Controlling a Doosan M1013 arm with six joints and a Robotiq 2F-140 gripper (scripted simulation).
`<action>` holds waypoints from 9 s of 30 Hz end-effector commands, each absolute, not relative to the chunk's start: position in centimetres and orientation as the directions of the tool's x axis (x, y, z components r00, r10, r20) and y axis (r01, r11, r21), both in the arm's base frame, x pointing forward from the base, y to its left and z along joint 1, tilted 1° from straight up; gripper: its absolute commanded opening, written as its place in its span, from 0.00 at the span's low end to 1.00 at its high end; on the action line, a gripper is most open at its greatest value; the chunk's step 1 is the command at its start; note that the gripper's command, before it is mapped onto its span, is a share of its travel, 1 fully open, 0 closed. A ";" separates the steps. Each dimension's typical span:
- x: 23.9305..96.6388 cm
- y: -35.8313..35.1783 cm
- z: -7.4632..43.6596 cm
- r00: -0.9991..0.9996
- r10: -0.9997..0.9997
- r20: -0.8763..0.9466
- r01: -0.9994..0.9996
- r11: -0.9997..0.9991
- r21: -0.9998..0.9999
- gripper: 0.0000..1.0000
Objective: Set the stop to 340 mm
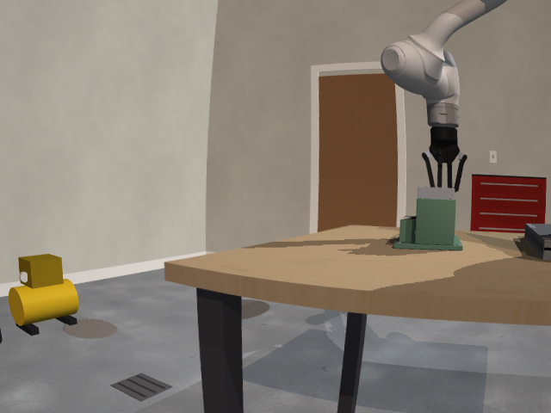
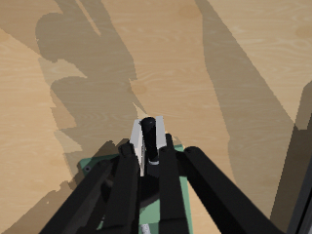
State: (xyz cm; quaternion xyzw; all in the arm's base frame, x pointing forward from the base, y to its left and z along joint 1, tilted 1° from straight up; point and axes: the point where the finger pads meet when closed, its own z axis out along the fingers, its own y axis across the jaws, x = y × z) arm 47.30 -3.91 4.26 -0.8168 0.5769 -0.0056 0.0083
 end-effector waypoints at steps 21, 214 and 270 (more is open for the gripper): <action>51.0 -2.5 3.1 0.332 -0.943 -0.003 -0.943 -0.332 -0.019 0.04; 49.8 -2.9 8.8 0.332 -0.943 -0.003 -0.943 -0.332 -0.019 0.04; 46.8 -3.9 6.4 0.332 -0.943 -0.003 -0.943 -0.332 -0.019 0.04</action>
